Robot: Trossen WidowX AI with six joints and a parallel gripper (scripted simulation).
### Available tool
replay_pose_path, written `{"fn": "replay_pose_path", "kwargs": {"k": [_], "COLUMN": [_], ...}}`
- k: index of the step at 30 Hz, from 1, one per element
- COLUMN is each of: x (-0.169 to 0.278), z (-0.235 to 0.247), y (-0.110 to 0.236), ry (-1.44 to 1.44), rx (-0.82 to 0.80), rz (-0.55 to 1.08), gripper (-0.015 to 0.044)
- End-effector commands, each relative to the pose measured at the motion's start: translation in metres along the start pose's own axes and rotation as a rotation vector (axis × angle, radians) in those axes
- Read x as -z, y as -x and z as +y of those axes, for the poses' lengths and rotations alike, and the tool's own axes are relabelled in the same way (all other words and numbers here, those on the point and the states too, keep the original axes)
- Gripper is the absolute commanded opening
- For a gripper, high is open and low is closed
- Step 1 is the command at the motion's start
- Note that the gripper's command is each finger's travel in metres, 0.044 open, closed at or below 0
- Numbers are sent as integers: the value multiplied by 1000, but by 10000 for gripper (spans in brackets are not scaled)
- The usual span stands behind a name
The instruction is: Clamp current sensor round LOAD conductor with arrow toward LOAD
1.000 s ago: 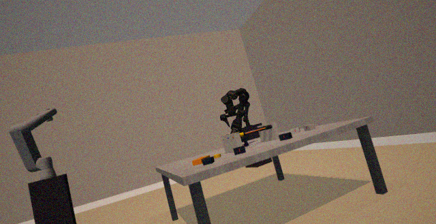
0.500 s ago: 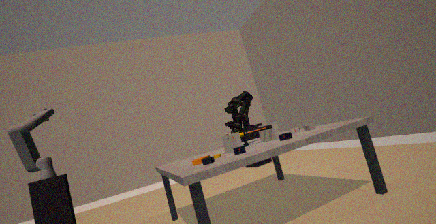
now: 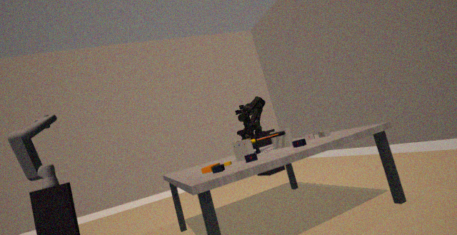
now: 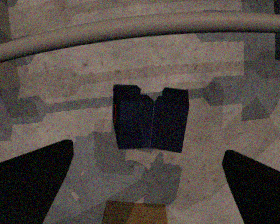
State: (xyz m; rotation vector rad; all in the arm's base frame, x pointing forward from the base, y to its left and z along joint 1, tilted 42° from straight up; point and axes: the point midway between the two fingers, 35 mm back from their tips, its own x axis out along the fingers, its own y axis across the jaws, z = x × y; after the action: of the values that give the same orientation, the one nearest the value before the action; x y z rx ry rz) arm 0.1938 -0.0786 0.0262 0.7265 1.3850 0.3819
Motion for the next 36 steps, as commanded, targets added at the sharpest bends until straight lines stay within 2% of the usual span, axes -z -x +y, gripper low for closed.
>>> {"fn": "replay_pose_path", "kwargs": {"k": [1, 23, 29, 36], "x": [0, 2, 1, 1], "z": [1, 3, 1, 1], "y": [-8, -41, -37, -37], "ry": [-4, -3, 1, 1], "rx": [-5, -8, -3, -3], "rz": [0, 1, 1, 1], "gripper": [440, 440, 282, 236]}}
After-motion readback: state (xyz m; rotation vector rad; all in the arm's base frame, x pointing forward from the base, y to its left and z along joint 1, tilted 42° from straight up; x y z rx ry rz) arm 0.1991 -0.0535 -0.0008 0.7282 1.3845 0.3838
